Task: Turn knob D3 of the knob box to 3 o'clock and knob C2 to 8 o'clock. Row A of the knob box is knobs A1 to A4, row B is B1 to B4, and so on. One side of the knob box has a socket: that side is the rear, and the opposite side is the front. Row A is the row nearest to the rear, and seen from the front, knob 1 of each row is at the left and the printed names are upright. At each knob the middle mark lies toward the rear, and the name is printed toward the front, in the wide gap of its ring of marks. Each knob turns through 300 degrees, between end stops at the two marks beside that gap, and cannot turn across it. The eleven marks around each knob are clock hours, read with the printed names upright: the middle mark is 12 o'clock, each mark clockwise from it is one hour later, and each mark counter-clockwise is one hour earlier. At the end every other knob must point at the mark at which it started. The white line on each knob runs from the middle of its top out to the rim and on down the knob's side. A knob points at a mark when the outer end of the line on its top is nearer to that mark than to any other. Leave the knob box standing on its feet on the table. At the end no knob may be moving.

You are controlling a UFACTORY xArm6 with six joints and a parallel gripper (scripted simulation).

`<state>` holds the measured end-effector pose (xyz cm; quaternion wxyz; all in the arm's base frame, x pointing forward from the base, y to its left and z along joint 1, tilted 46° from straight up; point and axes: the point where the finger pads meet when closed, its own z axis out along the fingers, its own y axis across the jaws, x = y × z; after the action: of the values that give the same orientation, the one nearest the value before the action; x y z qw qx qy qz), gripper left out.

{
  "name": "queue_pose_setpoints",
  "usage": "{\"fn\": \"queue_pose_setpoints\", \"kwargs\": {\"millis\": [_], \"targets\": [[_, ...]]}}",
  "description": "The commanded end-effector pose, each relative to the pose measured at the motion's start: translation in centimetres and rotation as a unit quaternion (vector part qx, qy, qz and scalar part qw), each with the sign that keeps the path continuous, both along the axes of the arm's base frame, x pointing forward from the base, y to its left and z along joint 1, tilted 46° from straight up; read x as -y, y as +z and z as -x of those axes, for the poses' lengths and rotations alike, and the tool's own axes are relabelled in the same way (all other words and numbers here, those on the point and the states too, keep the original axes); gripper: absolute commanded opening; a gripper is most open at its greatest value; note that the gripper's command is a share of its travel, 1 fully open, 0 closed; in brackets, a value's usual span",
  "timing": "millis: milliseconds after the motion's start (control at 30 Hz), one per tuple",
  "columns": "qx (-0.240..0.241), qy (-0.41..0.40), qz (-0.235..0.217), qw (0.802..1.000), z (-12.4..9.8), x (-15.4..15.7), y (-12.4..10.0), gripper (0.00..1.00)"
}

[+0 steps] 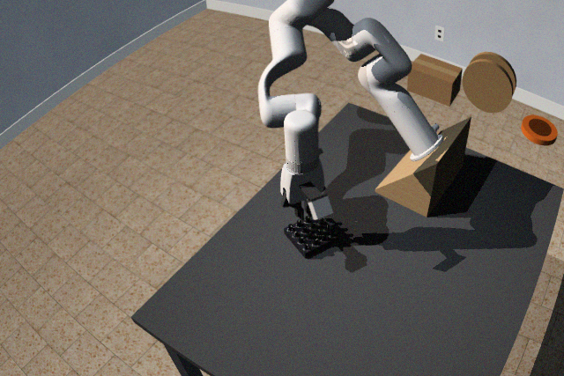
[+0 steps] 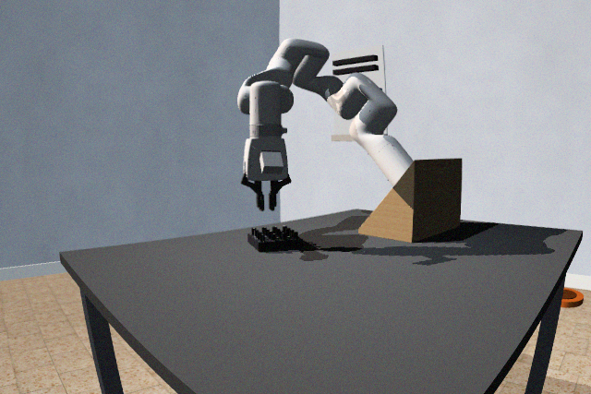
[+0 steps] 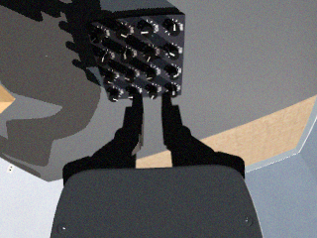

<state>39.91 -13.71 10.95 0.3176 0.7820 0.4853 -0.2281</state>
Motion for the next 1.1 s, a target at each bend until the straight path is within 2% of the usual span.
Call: {"fn": "queue_pose_setpoints", "kwargs": {"millis": [0, 1067], "targets": [[0.001, 0.001, 0.0, 1.0, -0.11, -0.06, 0.09, 0.19], [0.001, 0.001, 0.0, 1.0, -0.06, 0.72, -0.67, 0.19]]}}
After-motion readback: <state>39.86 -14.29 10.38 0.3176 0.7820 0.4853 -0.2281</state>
